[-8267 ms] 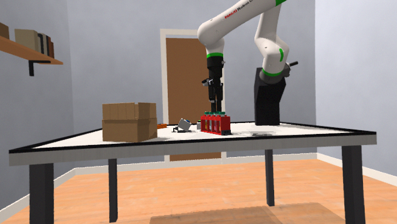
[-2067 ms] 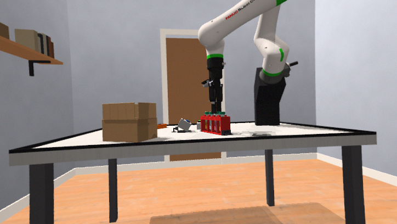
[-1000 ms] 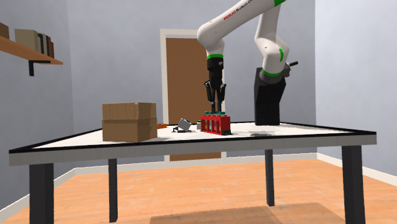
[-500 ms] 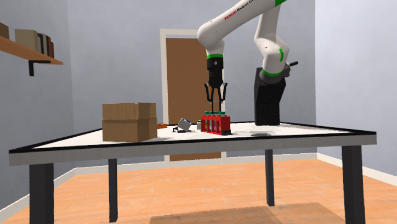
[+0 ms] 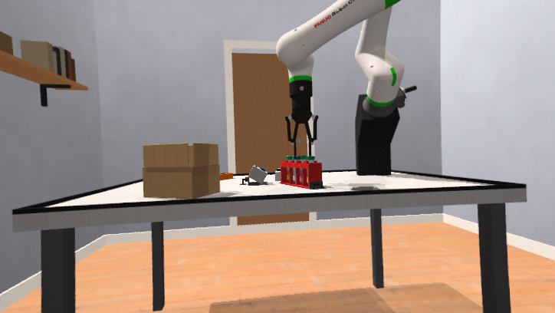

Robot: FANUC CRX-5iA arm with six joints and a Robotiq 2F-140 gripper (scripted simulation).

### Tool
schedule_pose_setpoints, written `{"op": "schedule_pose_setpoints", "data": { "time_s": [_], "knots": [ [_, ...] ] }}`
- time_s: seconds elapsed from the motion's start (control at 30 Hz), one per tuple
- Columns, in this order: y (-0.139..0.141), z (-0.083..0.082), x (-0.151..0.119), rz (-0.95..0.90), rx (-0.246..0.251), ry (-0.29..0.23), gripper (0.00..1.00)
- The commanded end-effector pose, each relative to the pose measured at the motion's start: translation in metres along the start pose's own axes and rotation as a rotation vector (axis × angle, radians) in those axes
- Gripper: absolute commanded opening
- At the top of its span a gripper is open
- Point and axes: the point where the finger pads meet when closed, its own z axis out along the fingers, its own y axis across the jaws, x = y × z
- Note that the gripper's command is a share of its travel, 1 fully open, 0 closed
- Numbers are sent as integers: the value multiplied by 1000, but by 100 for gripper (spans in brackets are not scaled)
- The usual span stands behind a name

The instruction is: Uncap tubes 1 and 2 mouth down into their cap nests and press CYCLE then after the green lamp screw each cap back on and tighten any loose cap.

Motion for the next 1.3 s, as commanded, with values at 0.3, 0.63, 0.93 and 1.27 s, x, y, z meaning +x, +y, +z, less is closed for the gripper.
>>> {"op": "schedule_pose_setpoints", "data": {
  "time_s": [0.3, 0.63, 0.93, 1.27],
  "knots": [
    [0, -1, 0, -506, 1, 0, 41],
    [0, -1, 0, -826, 1, 1, 41],
    [0, -1, 0, -1033, 1, 1, 41],
    [0, -1, 0, -1033, 1, 1, 30]
  ]
}}
